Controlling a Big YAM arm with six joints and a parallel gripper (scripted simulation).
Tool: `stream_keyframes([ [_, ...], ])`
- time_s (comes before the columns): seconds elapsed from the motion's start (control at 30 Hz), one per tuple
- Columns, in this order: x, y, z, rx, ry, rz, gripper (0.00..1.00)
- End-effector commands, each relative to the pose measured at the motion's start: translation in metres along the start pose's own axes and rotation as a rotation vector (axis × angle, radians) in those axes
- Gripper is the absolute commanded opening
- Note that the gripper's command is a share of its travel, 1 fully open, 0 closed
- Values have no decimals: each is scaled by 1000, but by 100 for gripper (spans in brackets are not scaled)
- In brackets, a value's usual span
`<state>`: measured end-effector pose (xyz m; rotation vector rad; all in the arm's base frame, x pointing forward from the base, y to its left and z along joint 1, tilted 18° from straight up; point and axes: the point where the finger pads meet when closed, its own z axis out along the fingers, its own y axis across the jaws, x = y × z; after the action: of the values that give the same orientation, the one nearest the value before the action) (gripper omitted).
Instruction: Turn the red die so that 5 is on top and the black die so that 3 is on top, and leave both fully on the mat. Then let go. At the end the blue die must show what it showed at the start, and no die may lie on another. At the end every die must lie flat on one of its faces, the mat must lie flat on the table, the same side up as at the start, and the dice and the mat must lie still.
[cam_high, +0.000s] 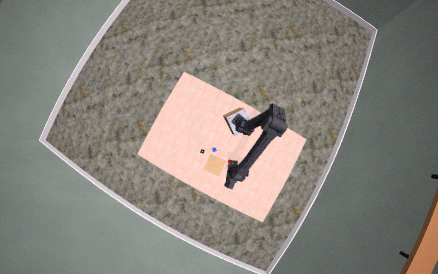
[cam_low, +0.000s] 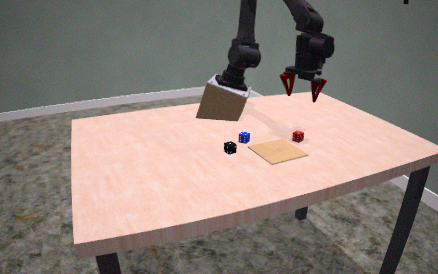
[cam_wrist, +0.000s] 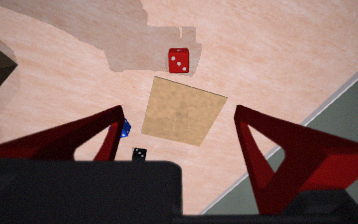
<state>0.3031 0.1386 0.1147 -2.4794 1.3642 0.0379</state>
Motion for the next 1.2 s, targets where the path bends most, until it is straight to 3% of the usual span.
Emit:
stream_keyframes([
  [0.0,-2,-5,3,9,-5,22,100],
  [0.5,-2,-5,24,6,-3,580,100],
  [0.6,-2,-5,24,6,-4,590,100],
  [0.7,-2,-5,30,7,-4,752,100],
  [1.17,-2,-6,41,19,-10,1165,100],
])
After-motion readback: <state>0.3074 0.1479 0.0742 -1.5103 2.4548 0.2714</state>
